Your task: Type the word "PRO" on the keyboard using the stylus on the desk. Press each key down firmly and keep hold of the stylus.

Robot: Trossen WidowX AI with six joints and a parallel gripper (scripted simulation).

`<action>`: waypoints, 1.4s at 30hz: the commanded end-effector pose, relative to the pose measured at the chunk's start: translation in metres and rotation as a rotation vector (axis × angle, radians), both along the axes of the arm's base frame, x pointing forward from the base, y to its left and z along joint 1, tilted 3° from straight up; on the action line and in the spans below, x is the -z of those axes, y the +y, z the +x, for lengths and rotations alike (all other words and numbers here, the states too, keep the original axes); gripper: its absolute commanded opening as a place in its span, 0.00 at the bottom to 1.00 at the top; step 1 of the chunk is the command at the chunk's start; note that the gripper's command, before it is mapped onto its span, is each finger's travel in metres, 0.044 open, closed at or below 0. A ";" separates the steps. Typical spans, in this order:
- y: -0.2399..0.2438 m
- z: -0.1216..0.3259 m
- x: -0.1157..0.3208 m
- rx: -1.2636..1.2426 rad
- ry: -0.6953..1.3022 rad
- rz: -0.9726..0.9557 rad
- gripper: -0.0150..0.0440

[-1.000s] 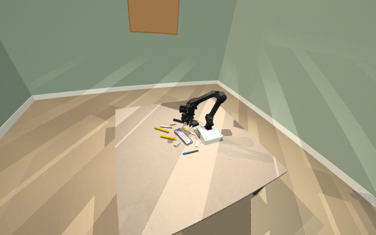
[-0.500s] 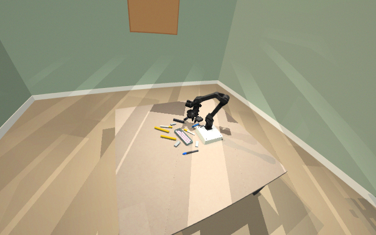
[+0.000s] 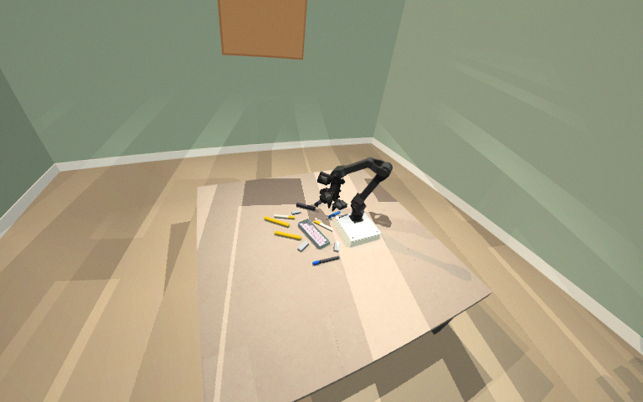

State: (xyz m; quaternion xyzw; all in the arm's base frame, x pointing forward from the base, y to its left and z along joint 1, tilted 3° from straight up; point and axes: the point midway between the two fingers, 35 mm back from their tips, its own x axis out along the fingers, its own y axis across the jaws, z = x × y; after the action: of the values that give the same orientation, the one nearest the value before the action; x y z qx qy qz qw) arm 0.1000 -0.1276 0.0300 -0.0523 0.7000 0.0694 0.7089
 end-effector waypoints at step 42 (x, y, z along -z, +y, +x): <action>0.002 -0.003 0.022 -0.003 0.011 0.008 0.51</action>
State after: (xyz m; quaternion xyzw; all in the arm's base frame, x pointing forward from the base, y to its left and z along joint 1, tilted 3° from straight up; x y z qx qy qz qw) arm 0.0999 -0.1276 0.0117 -0.0531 0.6998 0.0699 0.7089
